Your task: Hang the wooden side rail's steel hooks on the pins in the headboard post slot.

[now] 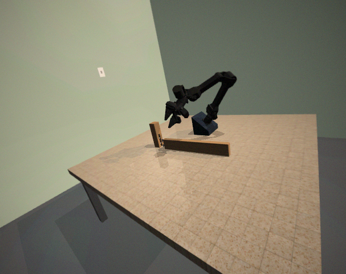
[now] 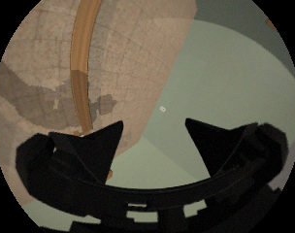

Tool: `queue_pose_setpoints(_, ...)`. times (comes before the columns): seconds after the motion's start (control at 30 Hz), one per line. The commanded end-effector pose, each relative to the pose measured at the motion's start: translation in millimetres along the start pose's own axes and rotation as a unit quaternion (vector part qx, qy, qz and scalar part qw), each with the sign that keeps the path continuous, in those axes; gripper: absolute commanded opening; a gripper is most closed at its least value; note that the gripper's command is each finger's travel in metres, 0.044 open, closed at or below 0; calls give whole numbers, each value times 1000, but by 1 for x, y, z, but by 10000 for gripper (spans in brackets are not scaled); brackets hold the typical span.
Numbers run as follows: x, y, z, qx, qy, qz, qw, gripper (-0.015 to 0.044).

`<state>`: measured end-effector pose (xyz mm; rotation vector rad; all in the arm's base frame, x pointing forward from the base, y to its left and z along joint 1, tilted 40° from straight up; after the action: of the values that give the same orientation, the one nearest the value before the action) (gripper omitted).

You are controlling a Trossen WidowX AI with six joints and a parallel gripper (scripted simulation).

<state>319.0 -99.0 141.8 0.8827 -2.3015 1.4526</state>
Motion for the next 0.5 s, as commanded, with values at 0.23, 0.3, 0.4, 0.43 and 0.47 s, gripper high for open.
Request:
queue_pose_setpoints(0.23,31,101,104,-191,-12,-19,981,440)
queue_pose_setpoints(0.3,40,123,117,-231,-20,-11,973,440)
queue_pose_setpoints(0.4,54,157,130,-292,-34,8,956,440)
queue_pose_setpoints(0.43,58,165,132,-307,-38,14,951,440)
queue_pose_setpoints(0.47,60,170,134,-317,-40,18,948,440)
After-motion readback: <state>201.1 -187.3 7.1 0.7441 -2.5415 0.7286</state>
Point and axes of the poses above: the point midway between the two fingers, 35 mm back from their tips, its own x axis back along the fingers, its own y axis across the jaws, z = x × y, the point moved 10 cm from there along x, back along the fingers, and after that the axes turned 13 degrees about -x, right-handed, at the moved point
